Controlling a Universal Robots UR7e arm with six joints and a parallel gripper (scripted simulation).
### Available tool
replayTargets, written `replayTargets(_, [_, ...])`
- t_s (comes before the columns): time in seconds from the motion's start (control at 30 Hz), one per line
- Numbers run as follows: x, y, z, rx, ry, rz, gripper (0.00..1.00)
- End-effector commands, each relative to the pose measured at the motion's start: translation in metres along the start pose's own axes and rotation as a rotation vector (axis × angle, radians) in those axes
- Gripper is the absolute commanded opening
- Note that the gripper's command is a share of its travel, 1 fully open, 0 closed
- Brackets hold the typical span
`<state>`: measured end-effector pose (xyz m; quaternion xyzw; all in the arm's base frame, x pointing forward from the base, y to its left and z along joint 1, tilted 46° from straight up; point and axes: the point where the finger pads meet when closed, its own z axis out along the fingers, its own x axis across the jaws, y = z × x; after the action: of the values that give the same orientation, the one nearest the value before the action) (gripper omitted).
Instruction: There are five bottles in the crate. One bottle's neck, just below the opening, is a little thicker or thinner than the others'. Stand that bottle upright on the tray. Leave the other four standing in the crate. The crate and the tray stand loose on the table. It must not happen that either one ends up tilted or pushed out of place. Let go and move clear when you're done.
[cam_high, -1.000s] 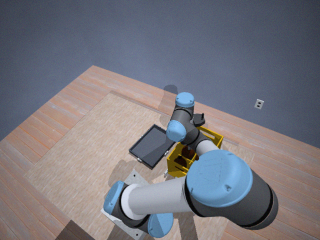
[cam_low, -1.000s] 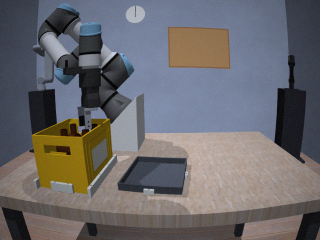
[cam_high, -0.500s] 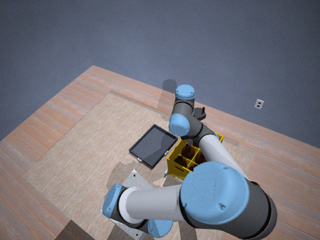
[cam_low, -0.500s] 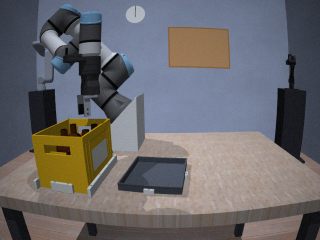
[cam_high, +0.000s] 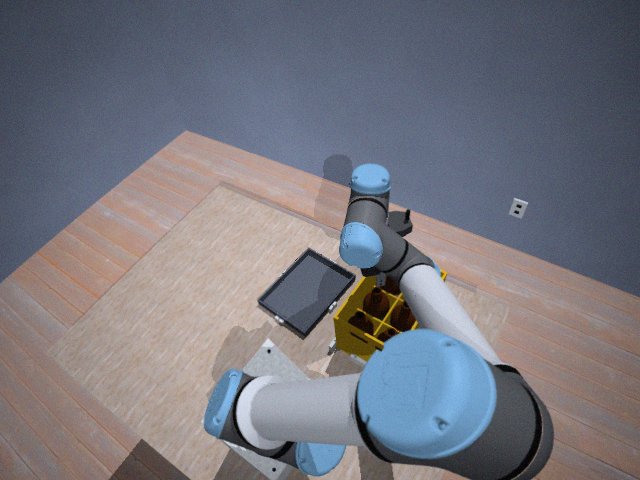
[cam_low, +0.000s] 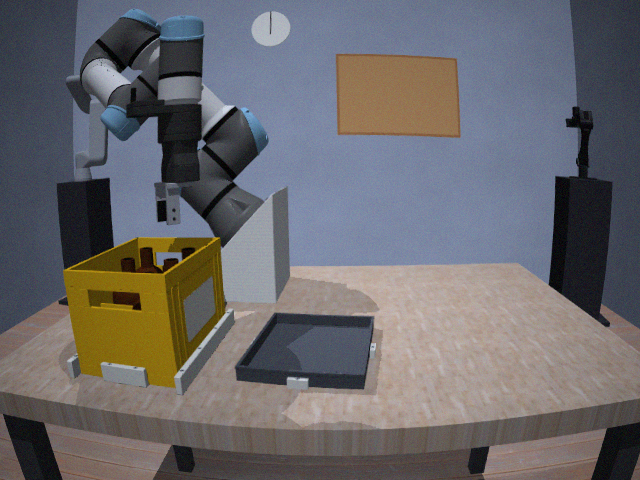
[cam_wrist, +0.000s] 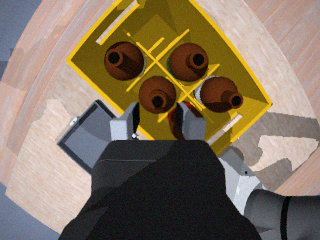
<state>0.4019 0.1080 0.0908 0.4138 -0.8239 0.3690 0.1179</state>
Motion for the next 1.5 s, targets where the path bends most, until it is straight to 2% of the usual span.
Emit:
replayTargets(0.0, [0.000,0.000,-0.001,0.000,-0.001,0.000,0.00])
replayTargets(1.0, [0.000,-0.001,-0.001,0.000,-0.001,0.000,0.00])
replayTargets(1.07, [-0.002,-0.013,-0.001,0.000,-0.002,0.000,0.00])
replayTargets(1.23, [-0.006,-0.089,-0.002,-0.001,-0.003,0.000,0.00])
replayTargets(1.3, [-0.006,-0.089,-0.002,-0.001,-0.003,0.000,0.00])
replayTargets(1.37, [-0.004,-0.116,-0.001,0.000,-0.002,0.000,0.00])
replayTargets(1.47, [-0.003,-0.126,0.000,0.001,-0.001,0.000,0.00])
